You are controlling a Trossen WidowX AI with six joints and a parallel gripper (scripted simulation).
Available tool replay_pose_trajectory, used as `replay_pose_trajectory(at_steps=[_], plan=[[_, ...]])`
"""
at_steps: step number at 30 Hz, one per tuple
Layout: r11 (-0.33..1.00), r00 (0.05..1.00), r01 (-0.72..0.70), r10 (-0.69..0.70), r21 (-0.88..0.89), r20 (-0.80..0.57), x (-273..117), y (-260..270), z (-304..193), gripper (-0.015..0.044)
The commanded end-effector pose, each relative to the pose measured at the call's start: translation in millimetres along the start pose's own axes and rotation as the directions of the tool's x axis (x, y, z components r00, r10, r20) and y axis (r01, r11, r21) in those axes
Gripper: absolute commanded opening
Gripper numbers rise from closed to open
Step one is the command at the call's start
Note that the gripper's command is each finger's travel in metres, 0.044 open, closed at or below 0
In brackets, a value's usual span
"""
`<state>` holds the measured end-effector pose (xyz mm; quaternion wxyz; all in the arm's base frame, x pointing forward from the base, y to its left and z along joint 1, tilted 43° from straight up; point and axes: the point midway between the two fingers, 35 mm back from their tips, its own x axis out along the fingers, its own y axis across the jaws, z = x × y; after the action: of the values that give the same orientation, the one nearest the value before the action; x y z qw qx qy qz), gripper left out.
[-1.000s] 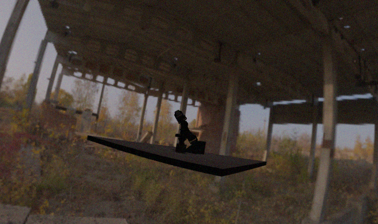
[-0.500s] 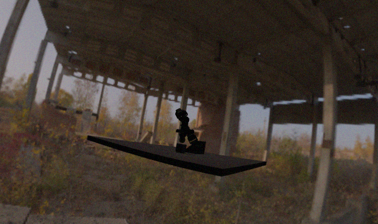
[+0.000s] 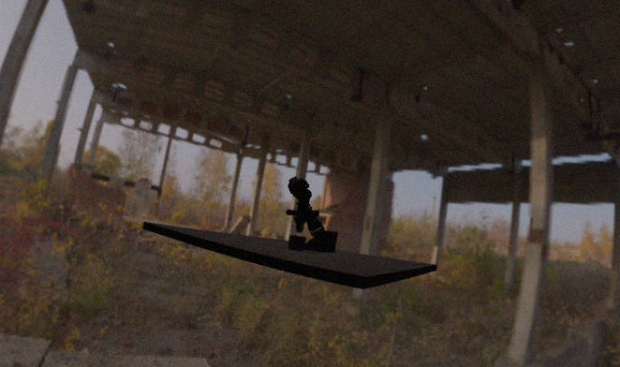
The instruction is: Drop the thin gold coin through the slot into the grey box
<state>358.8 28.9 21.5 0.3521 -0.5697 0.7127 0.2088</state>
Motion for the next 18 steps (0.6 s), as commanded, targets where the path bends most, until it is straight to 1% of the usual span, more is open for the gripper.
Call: replay_pose_trajectory(at_steps=[1,9,18], plan=[[0.993,1.0,-0.003,0.003,0.115,0.003,-0.6,1.1,1.3,0.0],[0.926,1.0,-0.004,0.003,0.378,0.003,-0.7,2.0,3.1,0.0],[0.769,1.0,-0.004,0.003,0.639,0.003,-0.8,3.0,5.2,0.0]])
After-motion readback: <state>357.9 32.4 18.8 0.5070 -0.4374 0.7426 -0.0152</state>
